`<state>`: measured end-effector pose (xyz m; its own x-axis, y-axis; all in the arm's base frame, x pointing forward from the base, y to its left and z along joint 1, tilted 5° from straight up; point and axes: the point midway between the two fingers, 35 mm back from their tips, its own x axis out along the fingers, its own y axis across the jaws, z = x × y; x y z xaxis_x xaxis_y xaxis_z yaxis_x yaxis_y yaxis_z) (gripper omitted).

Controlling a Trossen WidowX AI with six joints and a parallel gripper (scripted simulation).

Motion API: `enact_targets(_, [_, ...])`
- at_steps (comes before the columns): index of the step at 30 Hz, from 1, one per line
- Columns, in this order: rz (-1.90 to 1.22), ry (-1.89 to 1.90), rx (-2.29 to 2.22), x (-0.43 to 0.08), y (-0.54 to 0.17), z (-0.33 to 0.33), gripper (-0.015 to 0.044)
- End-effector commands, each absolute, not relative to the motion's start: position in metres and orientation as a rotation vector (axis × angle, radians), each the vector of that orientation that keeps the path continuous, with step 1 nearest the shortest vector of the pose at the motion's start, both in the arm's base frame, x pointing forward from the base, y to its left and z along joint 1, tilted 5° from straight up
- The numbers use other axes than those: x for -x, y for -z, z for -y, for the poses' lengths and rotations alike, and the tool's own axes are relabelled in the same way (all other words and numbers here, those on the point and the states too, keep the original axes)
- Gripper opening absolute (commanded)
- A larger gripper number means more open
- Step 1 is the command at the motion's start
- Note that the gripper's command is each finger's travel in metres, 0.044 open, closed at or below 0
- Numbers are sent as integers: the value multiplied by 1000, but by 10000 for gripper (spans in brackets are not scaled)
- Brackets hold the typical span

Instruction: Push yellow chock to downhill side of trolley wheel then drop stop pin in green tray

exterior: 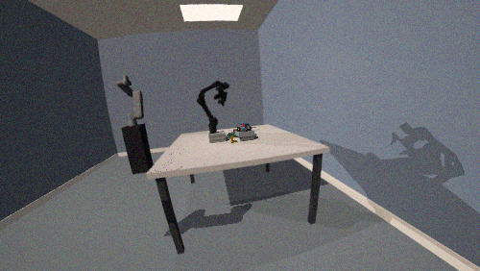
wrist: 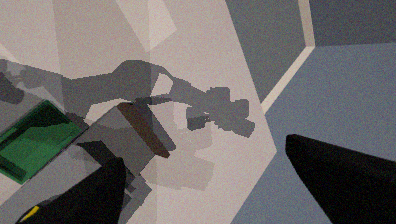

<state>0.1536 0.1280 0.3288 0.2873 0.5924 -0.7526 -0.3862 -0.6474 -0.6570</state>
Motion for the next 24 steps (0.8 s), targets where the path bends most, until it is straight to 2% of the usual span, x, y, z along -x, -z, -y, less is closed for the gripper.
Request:
enact_targets(1, [184, -1488, 1731, -155, -328, -127, 374])
enact_targets(8, [15, -1441, 1775, -195, -299, -99, 190])
enact_targets(24, [-403, -1387, 1784, -247, -217, 9, 190])
